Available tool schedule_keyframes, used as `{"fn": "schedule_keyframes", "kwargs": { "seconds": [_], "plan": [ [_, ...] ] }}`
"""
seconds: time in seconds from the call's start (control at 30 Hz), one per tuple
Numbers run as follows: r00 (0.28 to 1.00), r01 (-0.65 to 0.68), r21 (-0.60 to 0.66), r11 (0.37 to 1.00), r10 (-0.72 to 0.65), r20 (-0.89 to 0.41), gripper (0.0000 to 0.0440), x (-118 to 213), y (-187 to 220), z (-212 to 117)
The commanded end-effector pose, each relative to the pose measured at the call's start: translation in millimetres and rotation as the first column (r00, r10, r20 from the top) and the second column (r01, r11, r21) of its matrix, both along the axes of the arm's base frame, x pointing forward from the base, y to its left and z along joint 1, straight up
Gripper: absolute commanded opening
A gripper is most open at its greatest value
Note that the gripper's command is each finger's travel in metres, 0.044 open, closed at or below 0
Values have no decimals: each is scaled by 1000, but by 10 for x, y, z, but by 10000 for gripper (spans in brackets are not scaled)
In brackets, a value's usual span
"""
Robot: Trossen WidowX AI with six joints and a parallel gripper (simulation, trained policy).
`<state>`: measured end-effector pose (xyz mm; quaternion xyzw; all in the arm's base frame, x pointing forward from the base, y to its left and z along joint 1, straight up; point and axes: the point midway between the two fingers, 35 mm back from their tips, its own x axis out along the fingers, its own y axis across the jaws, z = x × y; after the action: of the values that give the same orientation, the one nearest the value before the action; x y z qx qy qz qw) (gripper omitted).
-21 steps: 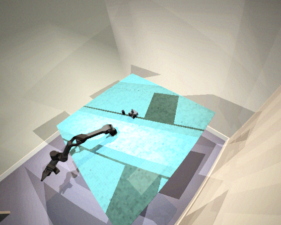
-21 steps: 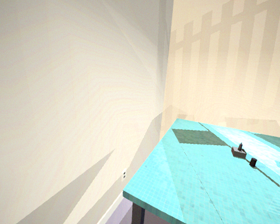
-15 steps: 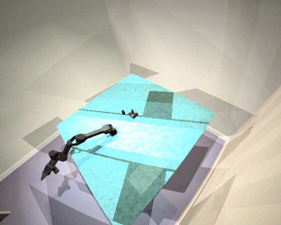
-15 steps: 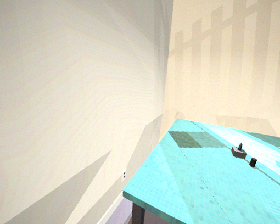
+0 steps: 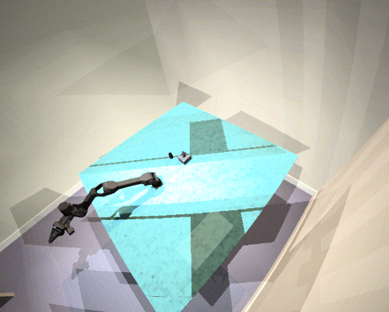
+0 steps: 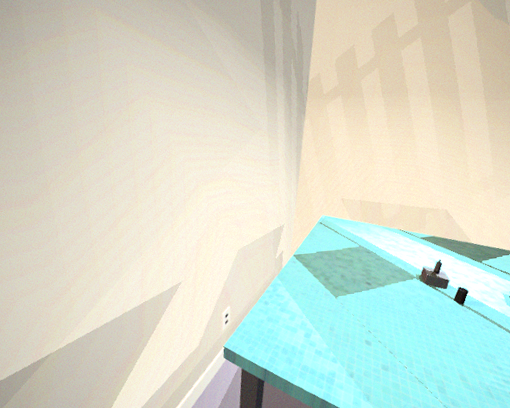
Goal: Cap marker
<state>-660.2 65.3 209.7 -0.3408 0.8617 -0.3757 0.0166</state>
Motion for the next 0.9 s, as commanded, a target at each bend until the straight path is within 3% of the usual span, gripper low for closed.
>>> {"fn": "schedule_keyframes", "kwargs": {
  "seconds": [0.0,0.87],
  "plan": [
    [999,31,2,1000,-31,22,215,3,112,144],
    [956,203,12,979,-201,213,272,252,807,763]
  ]
}}
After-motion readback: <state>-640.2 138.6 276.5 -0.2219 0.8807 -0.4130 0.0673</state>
